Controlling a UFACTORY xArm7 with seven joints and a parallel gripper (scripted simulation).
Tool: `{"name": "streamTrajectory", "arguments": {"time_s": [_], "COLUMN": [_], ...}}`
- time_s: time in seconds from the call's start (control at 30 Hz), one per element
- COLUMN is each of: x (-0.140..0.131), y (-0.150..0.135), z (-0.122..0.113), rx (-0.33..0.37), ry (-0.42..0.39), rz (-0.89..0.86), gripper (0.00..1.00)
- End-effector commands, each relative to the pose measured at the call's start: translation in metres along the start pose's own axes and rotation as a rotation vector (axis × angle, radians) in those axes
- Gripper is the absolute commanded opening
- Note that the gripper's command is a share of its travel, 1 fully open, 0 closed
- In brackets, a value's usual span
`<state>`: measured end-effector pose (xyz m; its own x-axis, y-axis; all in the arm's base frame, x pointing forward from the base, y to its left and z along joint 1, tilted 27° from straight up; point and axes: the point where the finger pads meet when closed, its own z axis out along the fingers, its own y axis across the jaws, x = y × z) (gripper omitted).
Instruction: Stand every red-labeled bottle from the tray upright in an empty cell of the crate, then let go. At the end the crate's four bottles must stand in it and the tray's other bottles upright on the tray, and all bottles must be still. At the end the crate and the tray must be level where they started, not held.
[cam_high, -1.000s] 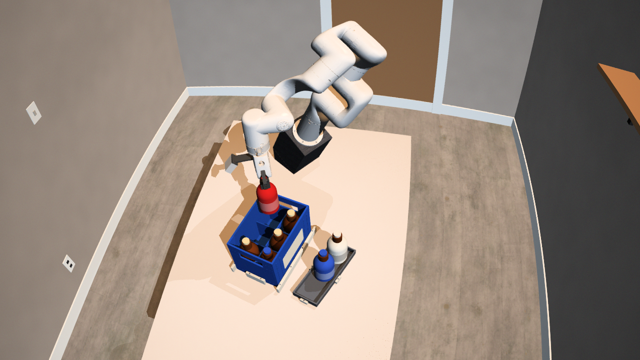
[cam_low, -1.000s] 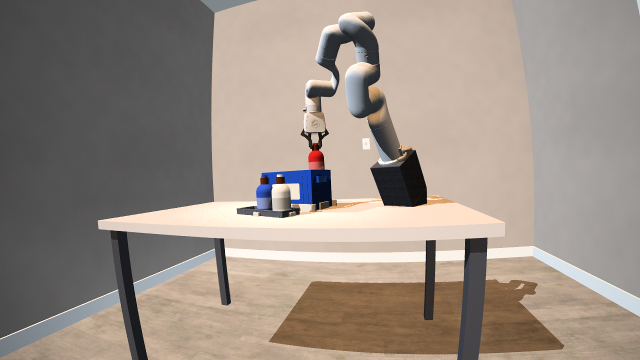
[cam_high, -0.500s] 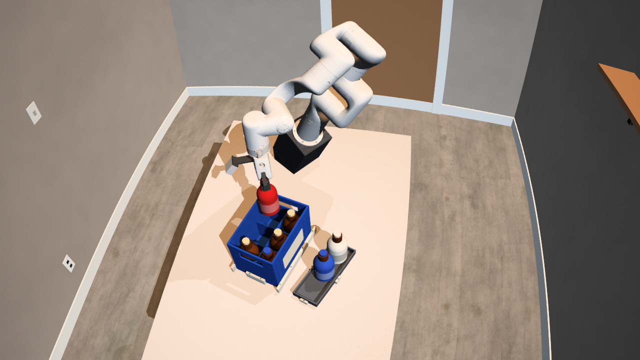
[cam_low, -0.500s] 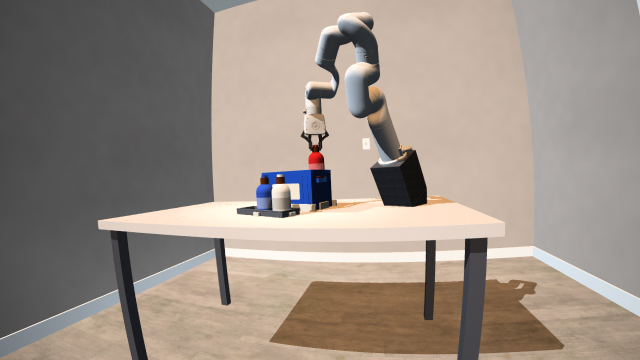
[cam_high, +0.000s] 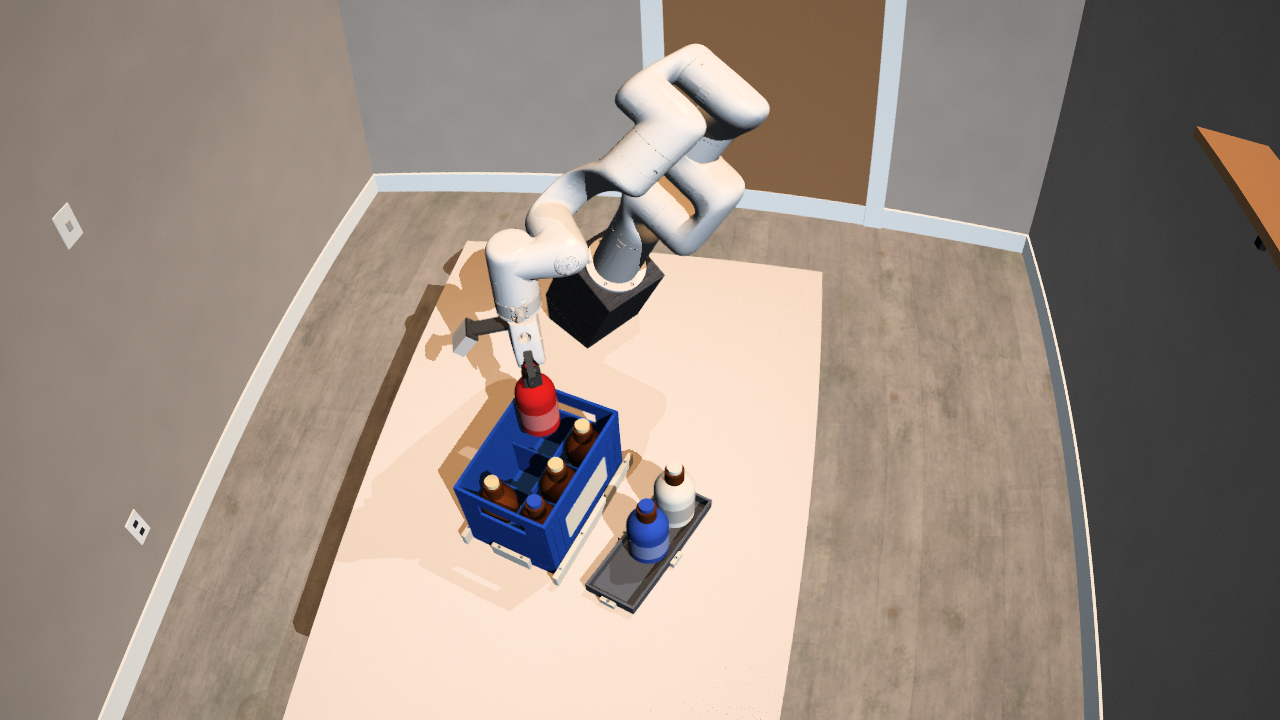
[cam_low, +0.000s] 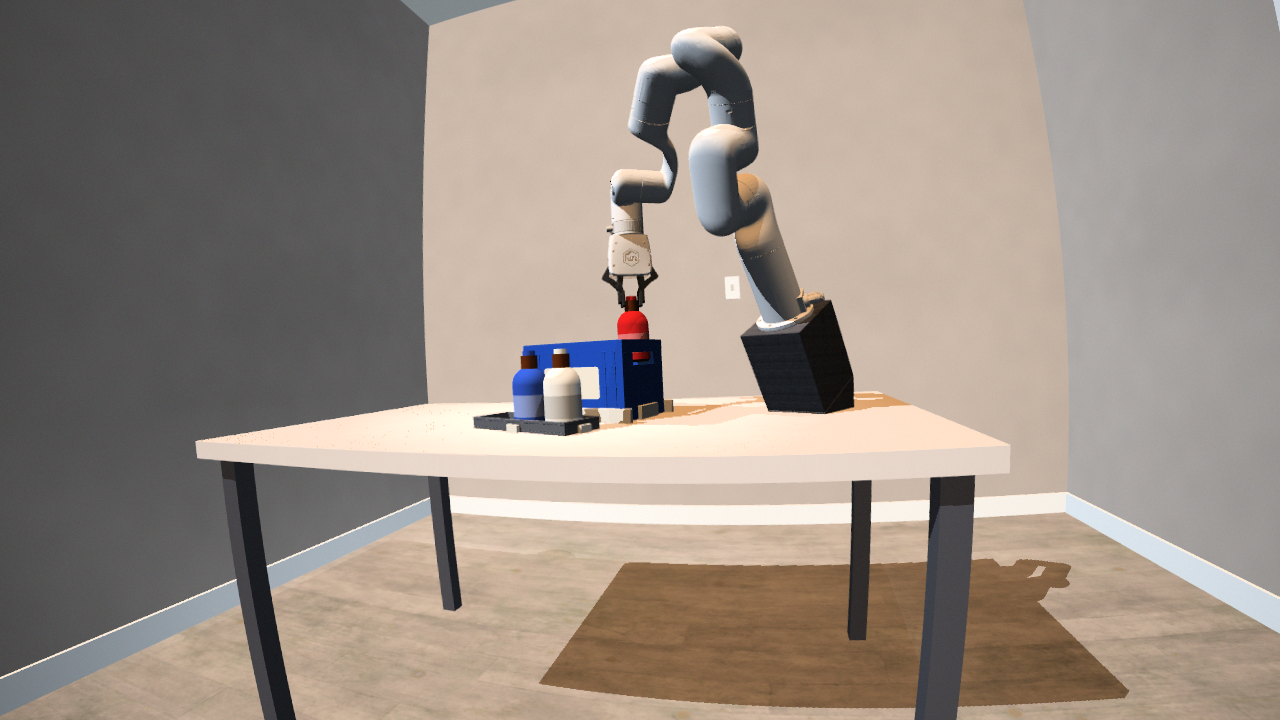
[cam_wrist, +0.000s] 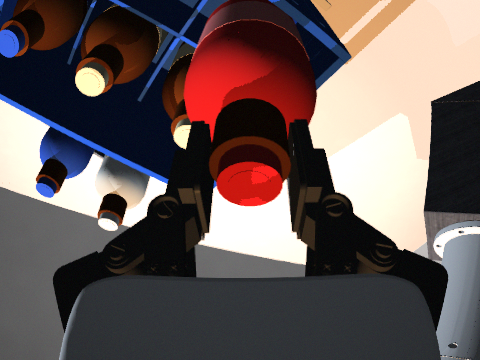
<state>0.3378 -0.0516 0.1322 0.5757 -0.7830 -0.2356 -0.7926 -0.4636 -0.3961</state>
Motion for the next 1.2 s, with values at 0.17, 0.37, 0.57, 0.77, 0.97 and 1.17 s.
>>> {"name": "streamTrajectory", "arguments": {"time_s": [0.17, 0.37, 0.57, 0.77, 0.97, 1.17], "x": [0.0015, 0.0015, 0.0015, 0.0015, 0.0015, 0.0015], "y": [-0.0011, -0.0011, -0.0011, -0.0011, -0.0011, -0.0011], "z": [0.0084, 0.0124, 0.0142, 0.0145, 0.0145, 0.0145], "rx": [0.003, 0.003, 0.003, 0.003, 0.003, 0.003], "ry": [0.004, 0.004, 0.004, 0.004, 0.004, 0.004], "rz": [0.0, 0.0, 0.0, 0.0, 0.0, 0.0], "gripper": [0.0, 0.0, 0.0, 0.0, 0.0, 0.0]}}
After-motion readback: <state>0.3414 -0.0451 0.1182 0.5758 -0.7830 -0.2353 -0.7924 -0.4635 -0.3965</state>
